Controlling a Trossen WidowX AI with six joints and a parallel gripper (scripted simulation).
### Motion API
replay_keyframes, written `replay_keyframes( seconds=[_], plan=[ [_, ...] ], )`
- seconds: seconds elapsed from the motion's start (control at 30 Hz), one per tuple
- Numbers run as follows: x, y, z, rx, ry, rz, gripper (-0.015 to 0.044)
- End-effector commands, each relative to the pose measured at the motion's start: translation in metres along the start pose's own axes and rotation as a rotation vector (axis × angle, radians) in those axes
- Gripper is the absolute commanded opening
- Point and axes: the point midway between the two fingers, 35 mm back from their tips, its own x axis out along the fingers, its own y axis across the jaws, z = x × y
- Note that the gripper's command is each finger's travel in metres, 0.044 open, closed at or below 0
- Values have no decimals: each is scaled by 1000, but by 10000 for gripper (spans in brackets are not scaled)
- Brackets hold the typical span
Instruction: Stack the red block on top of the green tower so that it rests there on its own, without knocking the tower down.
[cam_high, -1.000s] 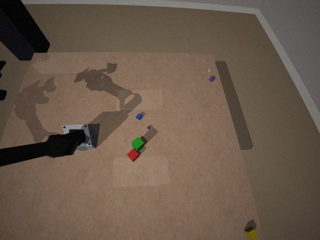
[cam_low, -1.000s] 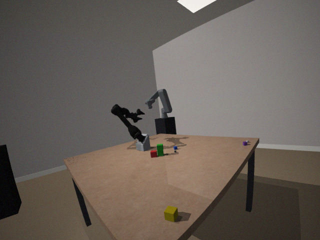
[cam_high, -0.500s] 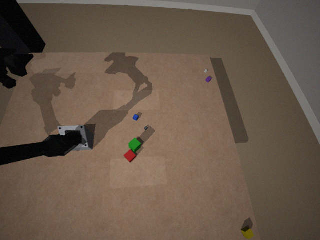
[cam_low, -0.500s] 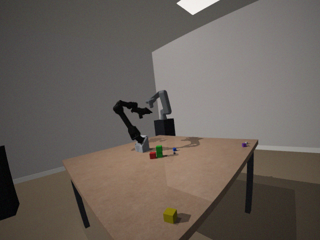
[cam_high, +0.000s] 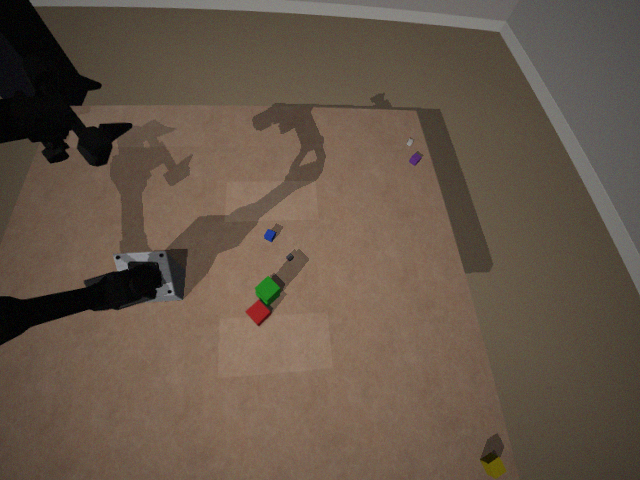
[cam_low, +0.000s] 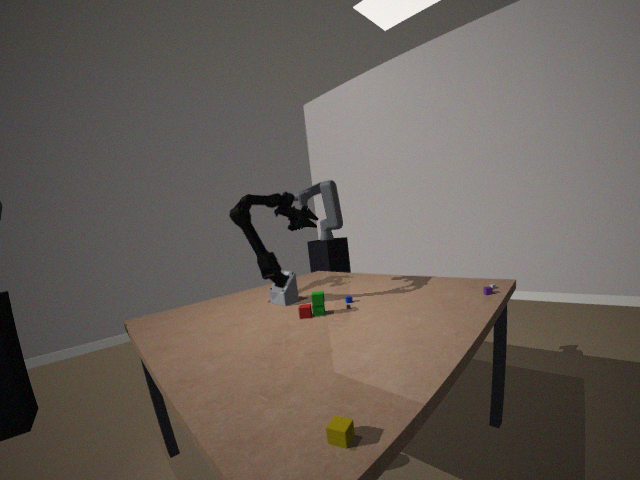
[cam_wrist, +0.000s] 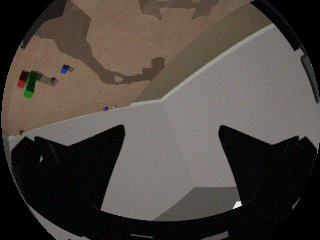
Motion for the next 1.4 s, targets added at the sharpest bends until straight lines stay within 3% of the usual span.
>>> replay_keyframes(
  seconds=[0.0,0.7,1.37],
  plan=[
    [16,33,-22,195,-19,78,440],
    [66,204,-75,1096,-21,467,440],
    [63,364,-46,1890,146,895,440]
  ],
)
